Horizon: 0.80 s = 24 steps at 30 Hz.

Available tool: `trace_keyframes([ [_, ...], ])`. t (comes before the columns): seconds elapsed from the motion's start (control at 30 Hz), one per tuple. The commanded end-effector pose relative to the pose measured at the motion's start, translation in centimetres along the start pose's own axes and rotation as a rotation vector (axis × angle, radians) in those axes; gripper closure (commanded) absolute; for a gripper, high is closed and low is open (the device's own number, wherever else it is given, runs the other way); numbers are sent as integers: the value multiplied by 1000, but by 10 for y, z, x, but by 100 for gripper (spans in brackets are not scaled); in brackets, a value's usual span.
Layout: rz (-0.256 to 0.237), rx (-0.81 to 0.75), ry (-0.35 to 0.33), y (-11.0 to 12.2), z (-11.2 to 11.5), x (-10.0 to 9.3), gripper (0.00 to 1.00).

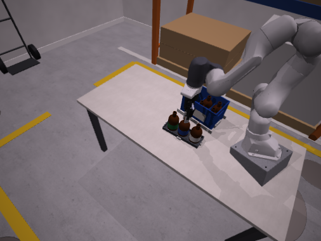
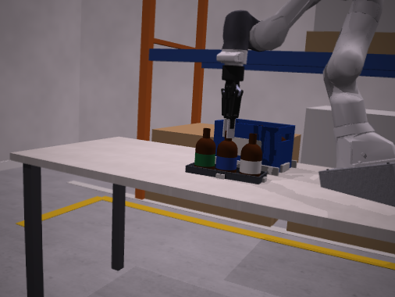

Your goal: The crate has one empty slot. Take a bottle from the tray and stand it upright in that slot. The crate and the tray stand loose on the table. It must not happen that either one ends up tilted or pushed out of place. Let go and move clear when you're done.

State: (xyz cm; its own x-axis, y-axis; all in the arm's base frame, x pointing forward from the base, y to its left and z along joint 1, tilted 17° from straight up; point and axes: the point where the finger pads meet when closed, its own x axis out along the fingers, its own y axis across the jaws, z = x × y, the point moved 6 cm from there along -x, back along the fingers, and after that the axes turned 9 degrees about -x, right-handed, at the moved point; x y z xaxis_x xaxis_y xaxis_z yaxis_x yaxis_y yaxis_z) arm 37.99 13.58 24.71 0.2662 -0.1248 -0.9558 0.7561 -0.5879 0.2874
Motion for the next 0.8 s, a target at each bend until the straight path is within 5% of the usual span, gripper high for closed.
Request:
trace_keyframes([
  [0.0,1,3,-2,0,1,-2,100],
  [0.77,1,3,-2,-1,0,-23,100],
])
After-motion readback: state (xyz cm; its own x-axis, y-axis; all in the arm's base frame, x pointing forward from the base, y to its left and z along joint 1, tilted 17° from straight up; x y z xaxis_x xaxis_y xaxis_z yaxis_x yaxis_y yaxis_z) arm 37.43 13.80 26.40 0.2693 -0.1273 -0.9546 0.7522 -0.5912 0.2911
